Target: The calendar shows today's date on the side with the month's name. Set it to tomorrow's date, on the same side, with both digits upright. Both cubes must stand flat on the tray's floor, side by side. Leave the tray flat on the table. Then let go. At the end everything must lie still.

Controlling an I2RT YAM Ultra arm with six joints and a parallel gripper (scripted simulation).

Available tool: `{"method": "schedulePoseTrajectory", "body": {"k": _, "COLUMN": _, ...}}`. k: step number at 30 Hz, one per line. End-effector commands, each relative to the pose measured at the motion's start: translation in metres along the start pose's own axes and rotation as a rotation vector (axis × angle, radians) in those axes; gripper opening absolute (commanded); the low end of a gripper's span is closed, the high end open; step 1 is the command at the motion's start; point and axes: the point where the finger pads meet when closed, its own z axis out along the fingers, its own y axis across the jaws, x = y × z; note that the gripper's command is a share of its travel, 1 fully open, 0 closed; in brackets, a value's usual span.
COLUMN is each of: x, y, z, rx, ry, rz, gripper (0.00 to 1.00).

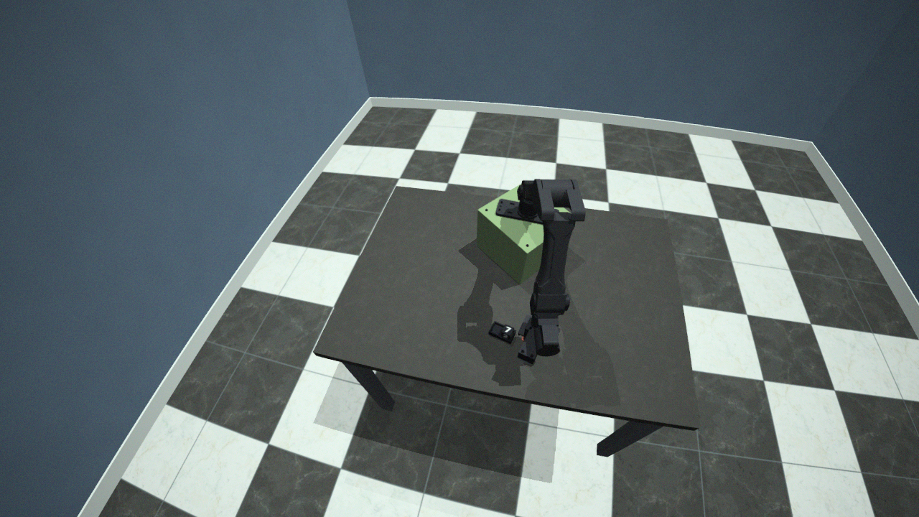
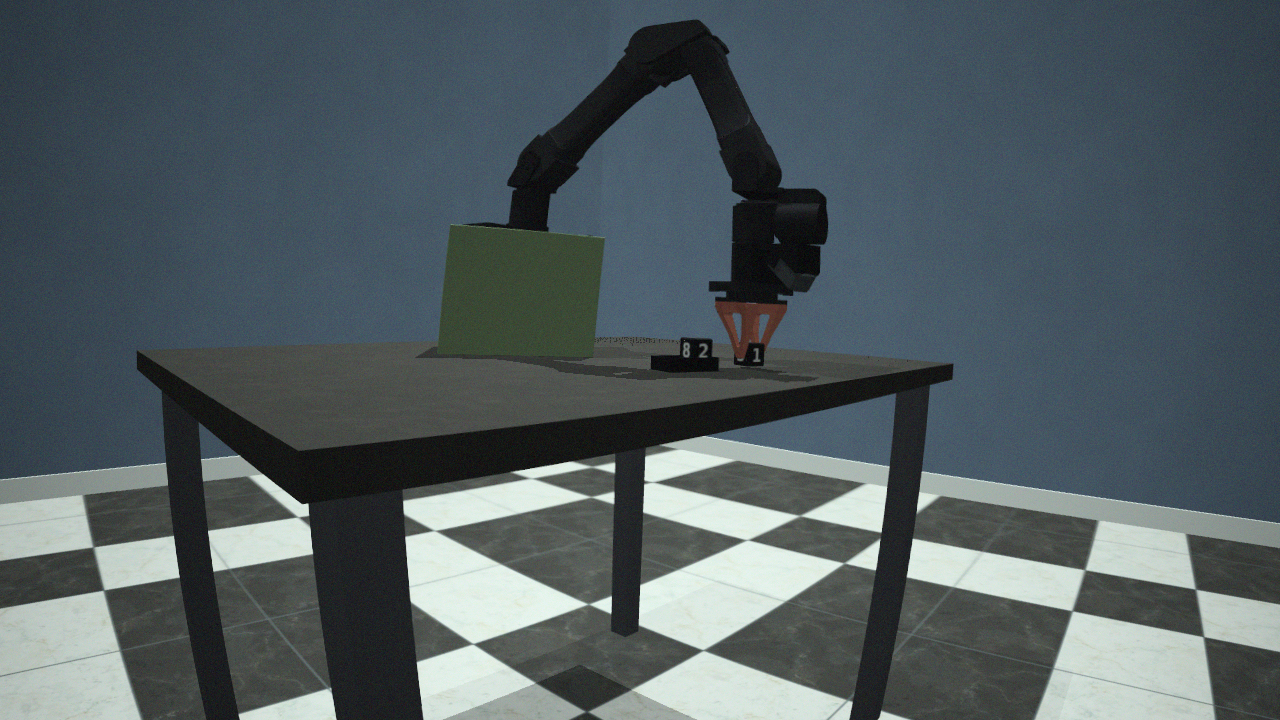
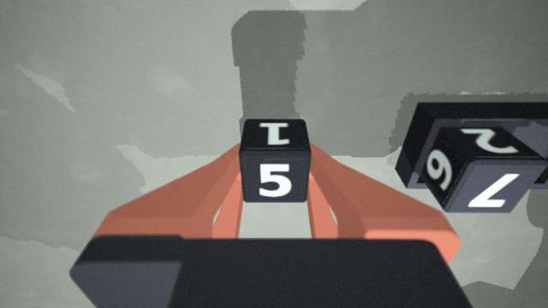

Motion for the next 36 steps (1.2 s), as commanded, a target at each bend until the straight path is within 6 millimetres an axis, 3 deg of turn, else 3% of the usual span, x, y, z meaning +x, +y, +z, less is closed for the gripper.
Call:
{"method": "schedulePoseTrajectory", "body": {"k": 1, "x": -0.0040, "y": 0.0015, "z": -0.0041, "rx": -0.005, "ry": -0.014, "rz": -0.001, "gripper": 0.26}}
{"method": "schedulePoseTrajectory", "body": {"k": 36, "x": -0.0041, "y": 0.0015, "z": -0.0008, "rx": -0.005, "ry": -0.014, "rz": -0.001, "gripper": 0.26}}
